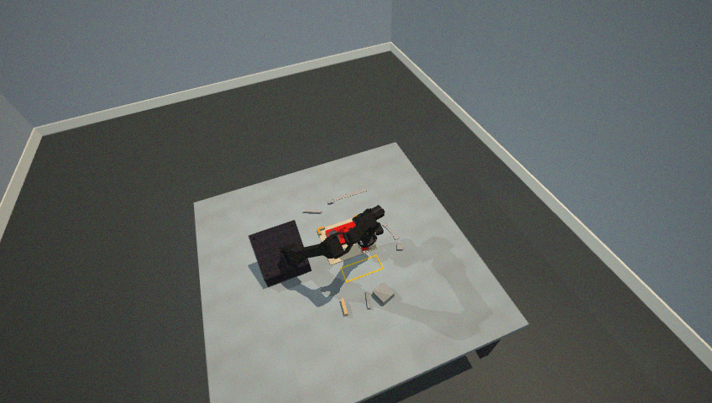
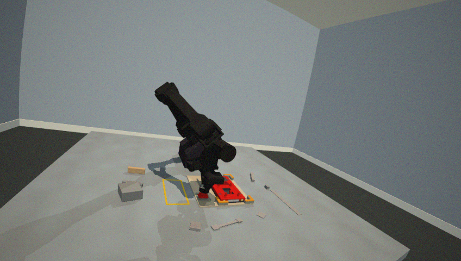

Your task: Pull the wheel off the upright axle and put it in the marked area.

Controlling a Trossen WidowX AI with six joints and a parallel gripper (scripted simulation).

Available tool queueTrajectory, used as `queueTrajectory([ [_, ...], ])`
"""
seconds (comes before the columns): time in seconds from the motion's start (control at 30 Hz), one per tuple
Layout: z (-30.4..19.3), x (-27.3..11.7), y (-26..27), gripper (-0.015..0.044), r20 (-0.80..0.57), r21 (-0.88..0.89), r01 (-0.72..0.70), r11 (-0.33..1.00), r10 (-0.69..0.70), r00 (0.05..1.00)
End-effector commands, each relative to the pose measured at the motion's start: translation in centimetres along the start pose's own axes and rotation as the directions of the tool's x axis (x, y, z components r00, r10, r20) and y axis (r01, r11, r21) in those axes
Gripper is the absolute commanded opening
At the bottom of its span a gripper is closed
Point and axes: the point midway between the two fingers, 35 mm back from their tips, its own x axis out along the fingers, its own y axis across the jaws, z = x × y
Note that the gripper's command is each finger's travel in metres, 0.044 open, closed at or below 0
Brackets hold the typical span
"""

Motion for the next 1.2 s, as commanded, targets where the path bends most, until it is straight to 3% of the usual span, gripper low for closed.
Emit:
queueTrajectory([
  [0.0, -0.2, -0.6, -0.1, 0.0, -0.001, -0.009, -0.006, 1.0, 0.006, 1.0],
  [1.17, -0.2, -1.8, -0.1, 0.0, 0.0, -0.01, -0.01, 1.0, 0.01, 1.0],
])
